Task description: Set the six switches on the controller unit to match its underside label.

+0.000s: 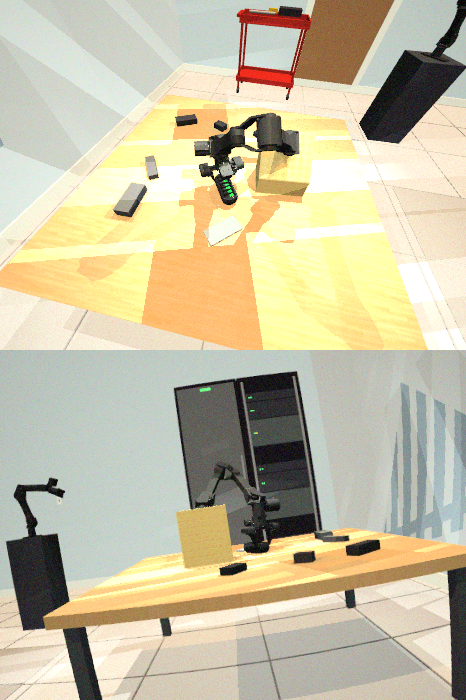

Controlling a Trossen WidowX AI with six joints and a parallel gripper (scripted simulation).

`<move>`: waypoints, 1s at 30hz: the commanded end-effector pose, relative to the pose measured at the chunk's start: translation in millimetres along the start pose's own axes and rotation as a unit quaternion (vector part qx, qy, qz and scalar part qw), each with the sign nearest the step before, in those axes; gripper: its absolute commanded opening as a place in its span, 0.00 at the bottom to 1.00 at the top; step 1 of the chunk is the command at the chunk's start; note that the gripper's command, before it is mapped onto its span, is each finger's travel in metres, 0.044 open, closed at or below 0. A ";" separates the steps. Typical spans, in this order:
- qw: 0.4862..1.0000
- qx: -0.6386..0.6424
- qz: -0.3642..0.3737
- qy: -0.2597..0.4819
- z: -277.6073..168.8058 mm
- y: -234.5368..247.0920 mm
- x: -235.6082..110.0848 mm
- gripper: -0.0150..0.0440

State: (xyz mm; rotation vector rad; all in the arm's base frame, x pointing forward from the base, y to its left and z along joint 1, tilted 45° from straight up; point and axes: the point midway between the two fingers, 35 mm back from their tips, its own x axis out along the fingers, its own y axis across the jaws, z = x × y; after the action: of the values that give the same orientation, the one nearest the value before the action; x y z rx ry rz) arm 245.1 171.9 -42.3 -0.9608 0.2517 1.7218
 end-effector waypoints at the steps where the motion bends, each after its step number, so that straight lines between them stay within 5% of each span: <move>1: 1.000 -0.006 -0.007 0.006 -3.4 -8.8 -1.7 0.25; 30: 1.000 -0.007 -0.007 0.006 -13.6 -35.5 -2.6 0.25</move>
State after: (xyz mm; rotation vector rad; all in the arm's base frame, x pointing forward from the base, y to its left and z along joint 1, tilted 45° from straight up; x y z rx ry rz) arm 276.6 175.7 -40.1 -0.9728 0.2452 1.7146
